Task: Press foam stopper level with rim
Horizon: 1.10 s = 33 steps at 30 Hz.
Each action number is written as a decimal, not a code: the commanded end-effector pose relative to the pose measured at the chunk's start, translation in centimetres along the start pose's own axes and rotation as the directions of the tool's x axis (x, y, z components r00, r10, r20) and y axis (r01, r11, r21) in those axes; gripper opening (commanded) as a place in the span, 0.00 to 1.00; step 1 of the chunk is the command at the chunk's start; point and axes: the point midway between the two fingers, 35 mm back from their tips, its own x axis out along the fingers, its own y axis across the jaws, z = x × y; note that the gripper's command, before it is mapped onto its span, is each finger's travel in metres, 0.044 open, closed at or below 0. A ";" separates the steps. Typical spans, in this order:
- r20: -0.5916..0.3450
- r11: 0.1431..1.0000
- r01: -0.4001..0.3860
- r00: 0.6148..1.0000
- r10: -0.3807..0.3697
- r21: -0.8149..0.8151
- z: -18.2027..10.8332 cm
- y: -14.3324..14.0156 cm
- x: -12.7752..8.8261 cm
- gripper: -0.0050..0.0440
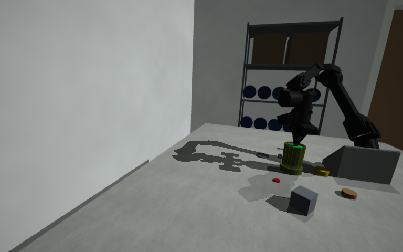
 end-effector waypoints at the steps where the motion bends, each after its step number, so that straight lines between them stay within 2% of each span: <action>1: -0.005 1.000 0.003 1.000 -0.004 -0.007 -0.1 -0.1 0.2 0.10; 5: -0.005 1.000 0.002 1.000 -0.002 -0.008 0.2 0.0 -1.8 0.10; 11: -0.005 1.000 0.003 1.000 -0.003 -0.008 0.2 0.0 -7.4 0.10; 33: 0.000 1.000 0.005 1.000 -0.005 -0.016 0.2 0.1 -7.3 0.10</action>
